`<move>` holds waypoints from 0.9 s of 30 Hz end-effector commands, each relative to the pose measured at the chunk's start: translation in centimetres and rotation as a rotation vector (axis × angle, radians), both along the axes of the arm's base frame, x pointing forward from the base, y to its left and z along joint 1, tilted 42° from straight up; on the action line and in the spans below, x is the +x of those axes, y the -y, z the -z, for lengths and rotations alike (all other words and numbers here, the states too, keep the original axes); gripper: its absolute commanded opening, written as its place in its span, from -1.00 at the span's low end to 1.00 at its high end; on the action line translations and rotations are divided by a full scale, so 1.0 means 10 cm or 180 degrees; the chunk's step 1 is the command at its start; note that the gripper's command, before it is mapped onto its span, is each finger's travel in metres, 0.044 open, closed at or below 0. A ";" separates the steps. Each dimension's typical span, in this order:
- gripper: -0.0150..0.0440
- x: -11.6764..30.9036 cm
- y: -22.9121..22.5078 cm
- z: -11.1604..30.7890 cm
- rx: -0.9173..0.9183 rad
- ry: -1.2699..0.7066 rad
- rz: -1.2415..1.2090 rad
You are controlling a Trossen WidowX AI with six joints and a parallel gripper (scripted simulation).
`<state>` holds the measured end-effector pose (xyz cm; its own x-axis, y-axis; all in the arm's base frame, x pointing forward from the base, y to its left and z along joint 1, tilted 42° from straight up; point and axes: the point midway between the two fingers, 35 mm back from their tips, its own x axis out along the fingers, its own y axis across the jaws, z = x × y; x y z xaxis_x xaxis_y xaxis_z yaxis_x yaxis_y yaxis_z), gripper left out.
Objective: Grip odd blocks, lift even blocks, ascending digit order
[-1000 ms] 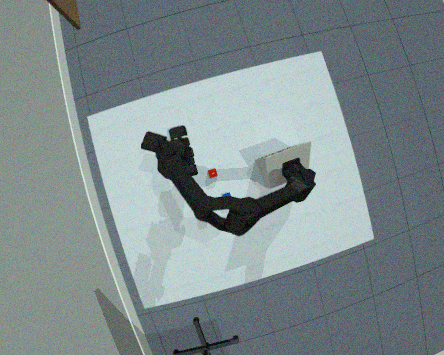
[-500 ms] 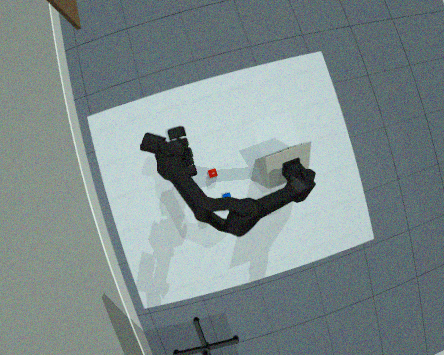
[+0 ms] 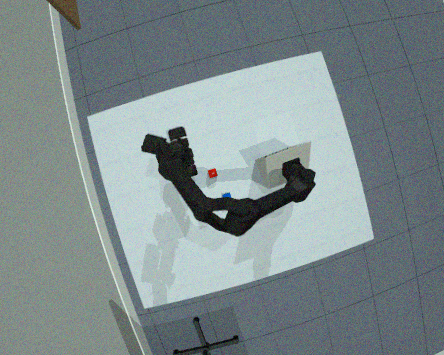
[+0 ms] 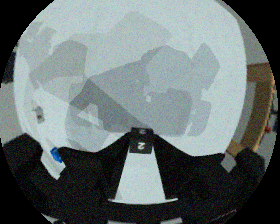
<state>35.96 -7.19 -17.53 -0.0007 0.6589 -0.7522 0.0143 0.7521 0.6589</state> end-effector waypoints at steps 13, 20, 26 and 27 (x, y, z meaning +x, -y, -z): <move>0.86 -0.01 0.02 -0.02 0.0016 -0.0021 0.0019; 0.86 -0.01 0.23 -0.26 0.0012 -0.0022 0.0018; 0.42 0.00 0.69 -0.76 0.0000 -0.0024 0.0019; 0.33 -0.01 0.75 -0.84 0.0000 -0.0025 0.0019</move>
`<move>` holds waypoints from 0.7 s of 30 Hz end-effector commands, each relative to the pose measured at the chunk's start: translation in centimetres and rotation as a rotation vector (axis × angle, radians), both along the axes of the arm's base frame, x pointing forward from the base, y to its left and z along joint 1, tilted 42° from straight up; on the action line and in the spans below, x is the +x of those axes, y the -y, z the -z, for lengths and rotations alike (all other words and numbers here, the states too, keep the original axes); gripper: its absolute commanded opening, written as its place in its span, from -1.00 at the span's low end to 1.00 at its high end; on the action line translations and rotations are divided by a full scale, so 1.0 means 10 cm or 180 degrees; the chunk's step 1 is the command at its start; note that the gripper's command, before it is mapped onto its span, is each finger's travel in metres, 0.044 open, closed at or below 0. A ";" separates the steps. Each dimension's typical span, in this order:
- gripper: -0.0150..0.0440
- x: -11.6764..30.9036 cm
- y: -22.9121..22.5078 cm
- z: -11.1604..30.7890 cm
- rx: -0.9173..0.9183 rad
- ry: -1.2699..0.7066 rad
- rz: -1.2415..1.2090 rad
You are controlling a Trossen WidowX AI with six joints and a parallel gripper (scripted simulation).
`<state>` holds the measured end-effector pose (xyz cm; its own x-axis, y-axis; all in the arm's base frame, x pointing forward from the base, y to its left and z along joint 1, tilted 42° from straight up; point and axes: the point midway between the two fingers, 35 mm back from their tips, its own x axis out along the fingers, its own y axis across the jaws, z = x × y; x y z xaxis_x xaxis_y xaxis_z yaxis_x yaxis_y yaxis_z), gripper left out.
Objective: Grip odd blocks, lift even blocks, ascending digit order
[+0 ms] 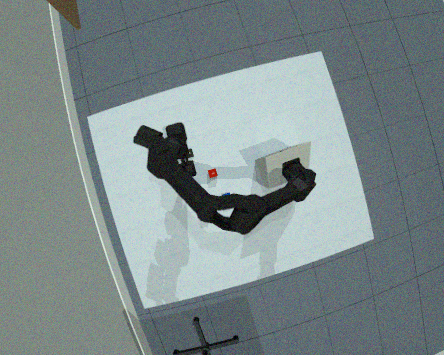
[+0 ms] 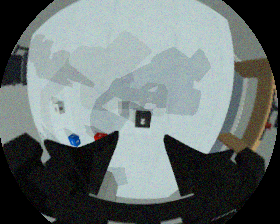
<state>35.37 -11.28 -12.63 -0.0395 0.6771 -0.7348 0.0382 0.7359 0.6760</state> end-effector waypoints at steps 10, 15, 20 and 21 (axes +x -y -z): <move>-0.08 0.05 0.37 -0.37 -0.0078 0.0118 0.0044; -0.08 0.05 0.31 -0.45 -0.0081 0.0116 0.0045; -0.08 -0.03 -0.13 -0.97 -0.0092 0.0109 0.0052; -0.08 -0.06 -0.23 -1.06 -0.0093 0.0108 0.0053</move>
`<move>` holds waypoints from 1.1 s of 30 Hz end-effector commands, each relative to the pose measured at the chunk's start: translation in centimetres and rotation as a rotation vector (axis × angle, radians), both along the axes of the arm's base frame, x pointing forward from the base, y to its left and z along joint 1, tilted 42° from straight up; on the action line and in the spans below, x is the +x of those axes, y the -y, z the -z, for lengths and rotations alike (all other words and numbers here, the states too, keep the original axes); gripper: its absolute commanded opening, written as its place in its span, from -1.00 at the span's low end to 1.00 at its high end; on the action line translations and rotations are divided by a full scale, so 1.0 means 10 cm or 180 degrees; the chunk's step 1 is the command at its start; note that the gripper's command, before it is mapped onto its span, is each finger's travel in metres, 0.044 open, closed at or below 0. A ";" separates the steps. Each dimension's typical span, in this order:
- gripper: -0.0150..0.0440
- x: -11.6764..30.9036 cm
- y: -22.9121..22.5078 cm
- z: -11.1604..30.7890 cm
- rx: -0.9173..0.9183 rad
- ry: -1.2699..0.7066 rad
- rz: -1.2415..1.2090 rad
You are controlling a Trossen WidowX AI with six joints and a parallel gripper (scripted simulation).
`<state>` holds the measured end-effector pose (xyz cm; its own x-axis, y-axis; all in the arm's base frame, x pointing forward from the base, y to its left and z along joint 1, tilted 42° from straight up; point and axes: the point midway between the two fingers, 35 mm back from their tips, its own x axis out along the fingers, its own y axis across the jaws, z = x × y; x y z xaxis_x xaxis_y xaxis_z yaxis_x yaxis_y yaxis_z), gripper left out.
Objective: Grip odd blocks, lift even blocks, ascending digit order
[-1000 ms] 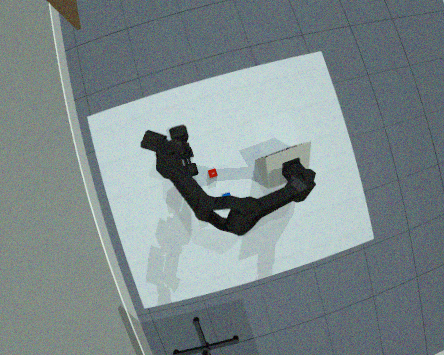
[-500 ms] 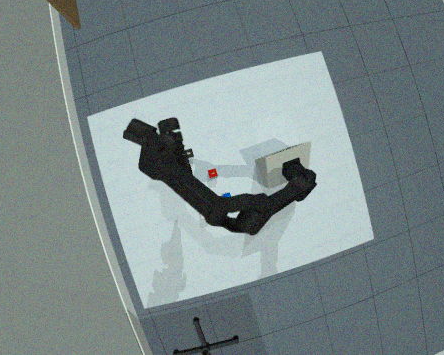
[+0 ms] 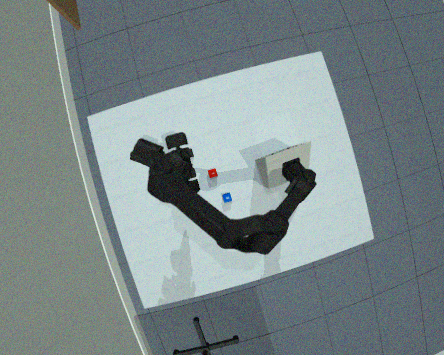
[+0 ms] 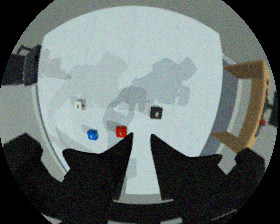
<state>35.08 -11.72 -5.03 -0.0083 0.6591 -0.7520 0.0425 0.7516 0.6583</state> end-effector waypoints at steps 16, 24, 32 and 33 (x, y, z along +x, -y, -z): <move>-0.08 -0.91 -1.41 -1.12 0.0043 0.0023 -0.0033; 0.54 -0.92 -1.94 -0.54 0.0053 0.0025 -0.0032; 0.86 -0.92 -1.97 -0.51 0.0055 0.0025 -0.0033; 0.86 -0.92 -1.98 -0.50 0.0055 0.0025 -0.0033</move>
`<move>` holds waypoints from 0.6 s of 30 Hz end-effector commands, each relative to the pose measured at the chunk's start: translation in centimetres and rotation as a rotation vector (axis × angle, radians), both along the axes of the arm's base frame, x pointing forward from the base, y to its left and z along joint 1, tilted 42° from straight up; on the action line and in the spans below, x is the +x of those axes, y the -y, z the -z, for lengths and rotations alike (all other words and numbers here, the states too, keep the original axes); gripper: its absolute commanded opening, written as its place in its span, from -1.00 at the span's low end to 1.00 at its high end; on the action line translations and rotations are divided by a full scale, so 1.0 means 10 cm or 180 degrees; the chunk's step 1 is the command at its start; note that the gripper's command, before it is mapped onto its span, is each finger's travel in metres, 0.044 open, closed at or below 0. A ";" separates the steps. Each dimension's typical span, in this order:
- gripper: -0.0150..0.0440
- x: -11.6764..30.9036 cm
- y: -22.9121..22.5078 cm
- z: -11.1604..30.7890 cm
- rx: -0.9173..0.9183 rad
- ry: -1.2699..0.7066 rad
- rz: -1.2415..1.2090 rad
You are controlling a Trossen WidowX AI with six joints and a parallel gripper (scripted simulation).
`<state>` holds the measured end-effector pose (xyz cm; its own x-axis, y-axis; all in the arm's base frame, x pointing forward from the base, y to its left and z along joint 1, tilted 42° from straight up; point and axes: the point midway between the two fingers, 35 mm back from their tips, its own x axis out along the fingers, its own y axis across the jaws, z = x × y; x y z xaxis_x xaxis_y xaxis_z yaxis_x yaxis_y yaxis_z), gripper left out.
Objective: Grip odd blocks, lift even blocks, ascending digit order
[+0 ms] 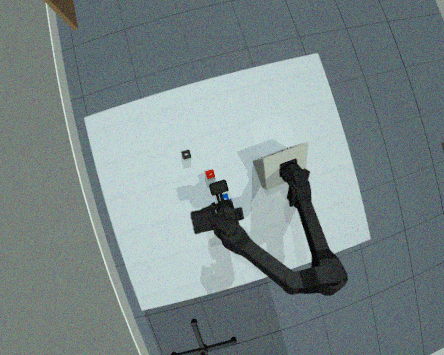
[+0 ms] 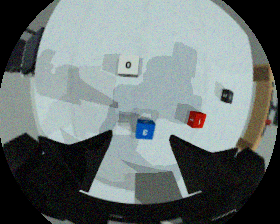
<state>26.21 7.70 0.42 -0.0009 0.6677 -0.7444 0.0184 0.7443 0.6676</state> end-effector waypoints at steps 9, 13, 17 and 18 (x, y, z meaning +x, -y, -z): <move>0.86 -0.03 -0.14 0.15 0.0018 -0.0044 0.0009; 0.86 -0.03 -0.18 0.20 0.0019 -0.0045 0.0009; 0.86 -0.03 -0.22 0.25 0.0021 -0.0045 0.0009; 0.86 -0.04 -0.23 0.26 0.0022 -0.0045 0.0009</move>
<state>26.33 9.65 -1.53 0.0036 0.6691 -0.7431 0.0141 0.7430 0.6691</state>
